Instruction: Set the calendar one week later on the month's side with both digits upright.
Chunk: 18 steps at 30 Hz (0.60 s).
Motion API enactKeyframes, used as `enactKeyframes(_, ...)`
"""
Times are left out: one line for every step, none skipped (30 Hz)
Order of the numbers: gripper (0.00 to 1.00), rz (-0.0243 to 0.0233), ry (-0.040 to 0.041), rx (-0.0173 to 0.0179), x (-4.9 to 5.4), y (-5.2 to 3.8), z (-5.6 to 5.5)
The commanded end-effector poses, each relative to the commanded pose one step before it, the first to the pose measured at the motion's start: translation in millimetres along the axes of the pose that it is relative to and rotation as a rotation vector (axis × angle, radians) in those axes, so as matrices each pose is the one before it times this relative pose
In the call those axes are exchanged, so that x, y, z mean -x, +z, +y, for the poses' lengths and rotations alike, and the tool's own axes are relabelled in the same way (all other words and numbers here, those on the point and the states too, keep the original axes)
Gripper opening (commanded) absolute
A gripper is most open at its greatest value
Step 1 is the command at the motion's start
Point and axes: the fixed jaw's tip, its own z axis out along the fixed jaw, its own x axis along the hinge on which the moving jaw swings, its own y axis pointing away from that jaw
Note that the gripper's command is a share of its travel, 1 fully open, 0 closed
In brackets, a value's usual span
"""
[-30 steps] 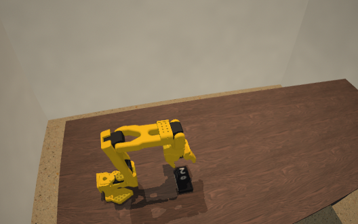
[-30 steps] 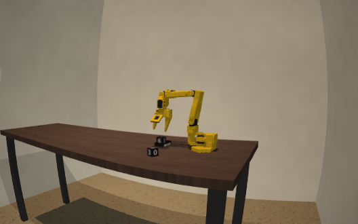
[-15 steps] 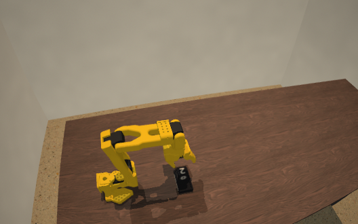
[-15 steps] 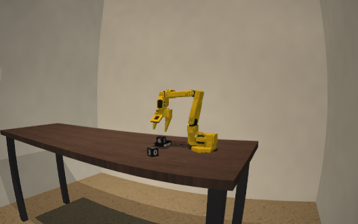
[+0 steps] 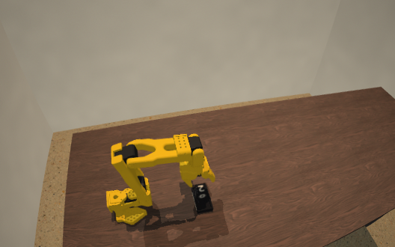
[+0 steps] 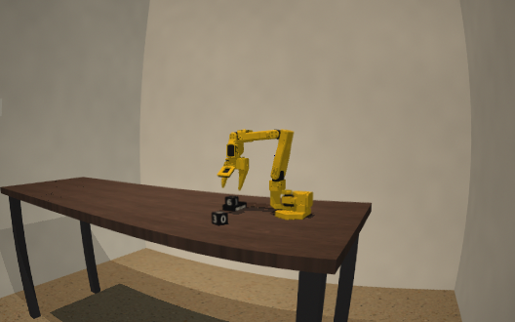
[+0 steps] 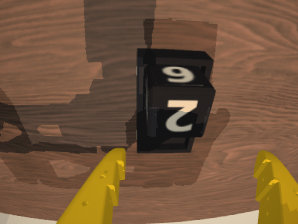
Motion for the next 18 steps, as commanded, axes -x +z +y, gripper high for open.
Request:
enactKeyframes(0.35, -0.00155, 0.01935, -0.01280, -1.34, -0.754, -1.49)
enactKeyframes(0.35, 0.00001, -0.00001, 0.00002, 0.00, 0.007, 0.00)
enactKeyframes(0.35, 0.00000, 0.00000, 0.00000, 0.00, 0.030, -0.01)
enactKeyframes(0.35, 0.00000, 0.00000, 0.00000, 0.00, 0.072, -0.01)
enactKeyframes(0.35, 0.00000, 0.00000, 0.00000, 0.00, 0.144, -0.02)
enactKeyframes(0.35, 0.00000, 0.00000, 0.00000, 0.00, 0.216, -0.03)
enactKeyframes(0.35, 0.00000, 0.00000, 0.00000, 0.00, 0.318, -0.05)
enactKeyframes(0.35, 0.00000, 0.00000, 0.00000, 0.00, 0.415, -0.06)
enactKeyframes(0.35, 0.00000, 0.00000, 0.00000, 0.00, 0.523, -0.07)
enactKeyframes(0.35, 0.00000, 0.00000, 0.00000, 0.00, 0.637, -0.08)
enactKeyframes(0.35, 0.00000, 0.00000, 0.00000, 0.00, 0.751, -0.09)
enactKeyframes(0.35, 0.00000, 0.00000, 0.00000, 0.01, 0.871, -0.10)
enactKeyframes(0.35, 0.00000, 0.00000, 0.00000, 0.00, 0.979, -0.10)
enactKeyframes(0.35, 0.00000, 0.00000, 0.00000, 0.00, 1.093, -0.11)
enactKeyframes(0.35, 0.00000, 0.00000, 0.00000, 0.00, 1.195, -0.11)
enactKeyframes(0.35, 0.00000, 0.00000, 0.00000, 0.00, 1.291, -0.11)
enactKeyframes(0.35, 0.00000, 0.00000, 0.00000, 0.00, 0.000, 0.00)
enactKeyframes(0.35, 0.00000, 0.00000, 0.00000, 0.00, 0.000, 0.00)
